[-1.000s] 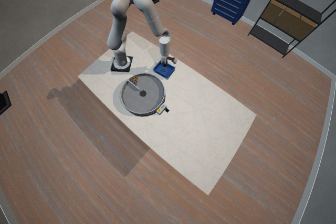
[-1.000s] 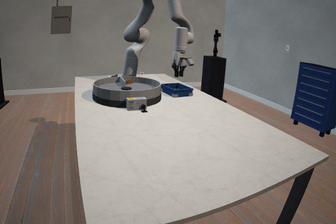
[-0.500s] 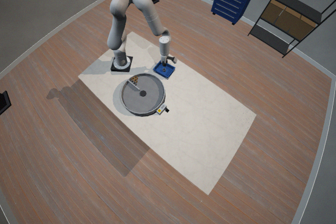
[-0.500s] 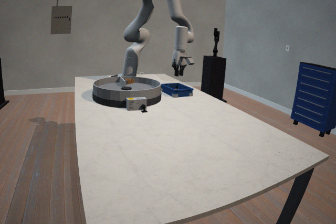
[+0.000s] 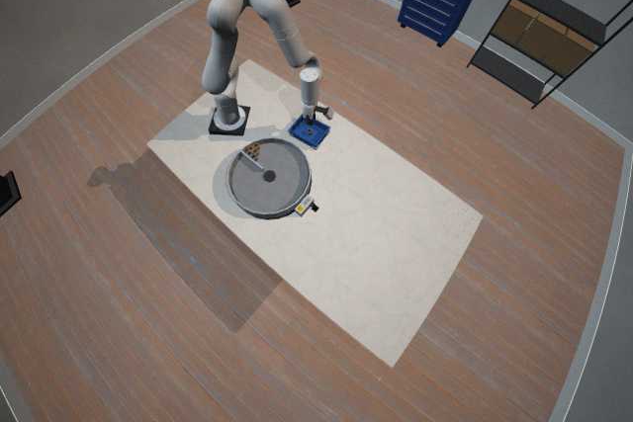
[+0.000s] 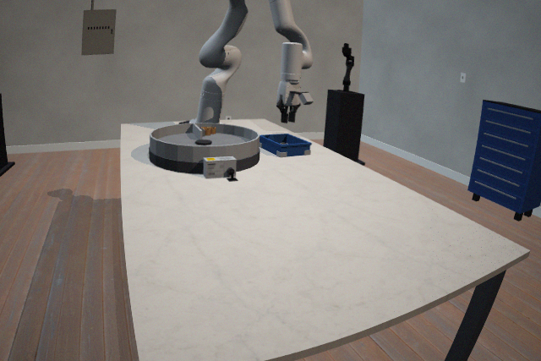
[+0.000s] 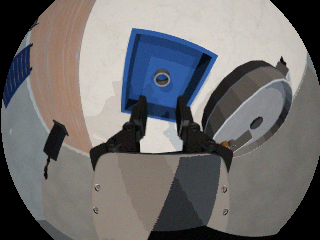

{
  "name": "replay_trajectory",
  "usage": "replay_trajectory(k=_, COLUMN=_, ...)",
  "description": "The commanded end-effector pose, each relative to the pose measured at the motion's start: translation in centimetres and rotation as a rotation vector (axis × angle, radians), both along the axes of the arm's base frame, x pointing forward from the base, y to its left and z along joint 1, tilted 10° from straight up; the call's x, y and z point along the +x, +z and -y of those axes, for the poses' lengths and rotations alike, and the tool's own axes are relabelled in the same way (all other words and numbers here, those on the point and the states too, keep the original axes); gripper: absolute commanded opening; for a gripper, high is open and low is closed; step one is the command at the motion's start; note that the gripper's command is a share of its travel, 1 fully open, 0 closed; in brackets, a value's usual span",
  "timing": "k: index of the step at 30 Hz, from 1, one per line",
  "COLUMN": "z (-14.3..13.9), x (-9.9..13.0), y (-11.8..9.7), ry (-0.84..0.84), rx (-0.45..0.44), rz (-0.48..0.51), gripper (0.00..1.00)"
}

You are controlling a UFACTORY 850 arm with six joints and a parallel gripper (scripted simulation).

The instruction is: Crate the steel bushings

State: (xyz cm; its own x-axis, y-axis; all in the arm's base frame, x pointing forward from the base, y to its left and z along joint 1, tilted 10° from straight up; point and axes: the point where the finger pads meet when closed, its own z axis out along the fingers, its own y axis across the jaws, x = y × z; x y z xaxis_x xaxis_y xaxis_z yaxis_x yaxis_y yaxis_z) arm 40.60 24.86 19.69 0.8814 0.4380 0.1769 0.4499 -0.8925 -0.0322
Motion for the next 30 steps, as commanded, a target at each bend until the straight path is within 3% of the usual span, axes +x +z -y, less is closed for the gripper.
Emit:
replay_trajectory(k=1, z=-0.04, x=0.06, y=0.07, ry=0.0, rx=0.001, rz=0.002, gripper=0.41)
replay_trajectory(k=21, z=-0.04, x=0.06, y=0.07, ry=0.0, rx=0.001, rz=0.002, gripper=0.41)
replay_trajectory(k=22, z=-0.04, x=0.06, y=0.07, ry=0.0, rx=0.001, rz=0.002, gripper=0.11)
replay_trajectory(k=30, z=0.09, x=0.03, y=0.06, ry=0.007, rx=-0.003, rz=0.002, gripper=0.11)
